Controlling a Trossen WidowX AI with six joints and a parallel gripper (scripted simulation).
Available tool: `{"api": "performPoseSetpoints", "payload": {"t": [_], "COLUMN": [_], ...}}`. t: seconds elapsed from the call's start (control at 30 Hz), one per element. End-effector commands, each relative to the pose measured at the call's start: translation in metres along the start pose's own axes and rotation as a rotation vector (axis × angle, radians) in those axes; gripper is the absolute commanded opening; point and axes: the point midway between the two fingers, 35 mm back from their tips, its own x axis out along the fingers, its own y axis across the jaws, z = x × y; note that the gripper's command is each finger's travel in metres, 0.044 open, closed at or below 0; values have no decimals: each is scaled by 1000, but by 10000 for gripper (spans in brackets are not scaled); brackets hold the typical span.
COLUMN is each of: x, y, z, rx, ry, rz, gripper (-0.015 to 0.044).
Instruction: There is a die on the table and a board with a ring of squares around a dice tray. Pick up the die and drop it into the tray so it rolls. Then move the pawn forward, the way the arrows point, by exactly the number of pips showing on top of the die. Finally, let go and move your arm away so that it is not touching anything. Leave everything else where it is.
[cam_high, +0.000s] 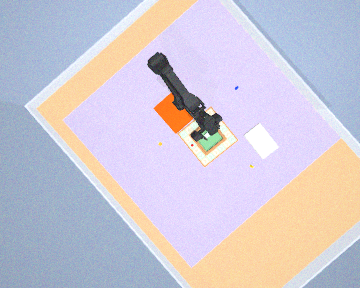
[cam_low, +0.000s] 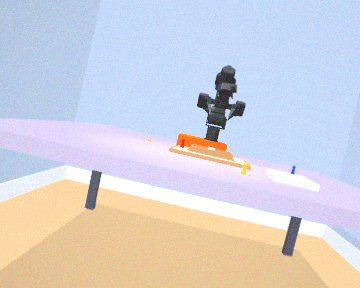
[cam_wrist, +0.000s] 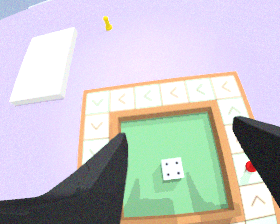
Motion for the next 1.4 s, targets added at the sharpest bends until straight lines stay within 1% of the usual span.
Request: {"api": "performPoseSetpoints", "payload": {"t": [0.0, 0.03, 0.1, 0.33, 0.57, 0.63, 0.67, 0.7, 0.73, 0.87, 1.03, 1.17, 1.37], "x": [-10, -9, -5, 16, 36, 39, 40, 37, 37, 40, 43, 42, 42], "y": [1, 1, 1, 1, 1, 1, 1, 1, 1, -16, -68, -109, -113], "z": [10, 10, 9, 1, -9, -12, -12, -9, -9, -14, -31, -48, -49], "rx": [-8, -8, -8, -8, -9, -10, -10, -5, -5, 60, 228, 352, 358], "ry": [-9, -1, 68, 428, 751, 807, 814, 753, 753, 763, 796, 825, 826], "rz": [6, 6, 6, 5, 3, 2, 2, -1, -1, -35, -118, -170, -173], "gripper": [420, 440, 440, 440, 440, 440, 440, 440, 440, 335, 204, 200, 200]}}
